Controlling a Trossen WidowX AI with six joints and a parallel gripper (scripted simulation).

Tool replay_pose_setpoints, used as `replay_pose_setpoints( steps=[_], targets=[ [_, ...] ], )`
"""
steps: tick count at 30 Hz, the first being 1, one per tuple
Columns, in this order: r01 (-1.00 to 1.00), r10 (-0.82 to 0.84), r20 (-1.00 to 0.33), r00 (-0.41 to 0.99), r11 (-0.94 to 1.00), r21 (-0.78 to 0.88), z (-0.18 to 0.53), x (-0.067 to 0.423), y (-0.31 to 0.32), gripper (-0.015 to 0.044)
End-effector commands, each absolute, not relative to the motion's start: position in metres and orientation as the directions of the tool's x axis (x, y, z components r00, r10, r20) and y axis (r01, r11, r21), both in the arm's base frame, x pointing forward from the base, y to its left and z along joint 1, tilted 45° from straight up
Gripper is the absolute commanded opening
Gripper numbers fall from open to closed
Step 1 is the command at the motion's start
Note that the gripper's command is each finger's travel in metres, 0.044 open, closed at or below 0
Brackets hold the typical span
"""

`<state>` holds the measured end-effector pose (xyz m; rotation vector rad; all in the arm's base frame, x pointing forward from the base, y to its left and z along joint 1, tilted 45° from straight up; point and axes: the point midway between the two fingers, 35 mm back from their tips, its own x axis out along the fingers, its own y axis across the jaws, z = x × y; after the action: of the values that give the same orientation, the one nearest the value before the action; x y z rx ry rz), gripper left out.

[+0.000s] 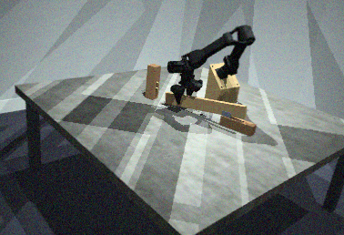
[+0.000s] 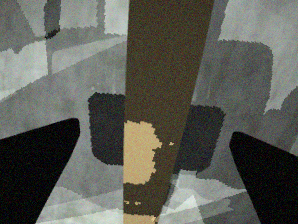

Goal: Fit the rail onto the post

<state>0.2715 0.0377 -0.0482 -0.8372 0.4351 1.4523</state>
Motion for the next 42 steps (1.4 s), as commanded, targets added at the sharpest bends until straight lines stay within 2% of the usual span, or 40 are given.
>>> replay_pose_setpoints(
  steps=[1, 6, 20, 29, 42],
  targets=[
    [-0.972, 0.695, -0.712, 0.100, -0.085, -0.219, -0.0544, 0.2676, 0.0448, 0.0440],
    [-0.972, 0.696, -0.711, 0.100, -0.085, -0.219, -0.0579, 0.2674, 0.0488, 0.0440],
    [-0.972, 0.696, -0.711, 0.100, -0.085, -0.219, -0.0579, 0.2674, 0.0488, 0.0072],
    [-0.972, 0.696, -0.711, 0.100, -0.085, -0.219, -0.0579, 0.2674, 0.0488, 0.0000],
    [-0.972, 0.696, -0.712, 0.100, -0.085, -0.219, -0.0575, 0.2677, 0.0474, 0.0000]
  ],
)
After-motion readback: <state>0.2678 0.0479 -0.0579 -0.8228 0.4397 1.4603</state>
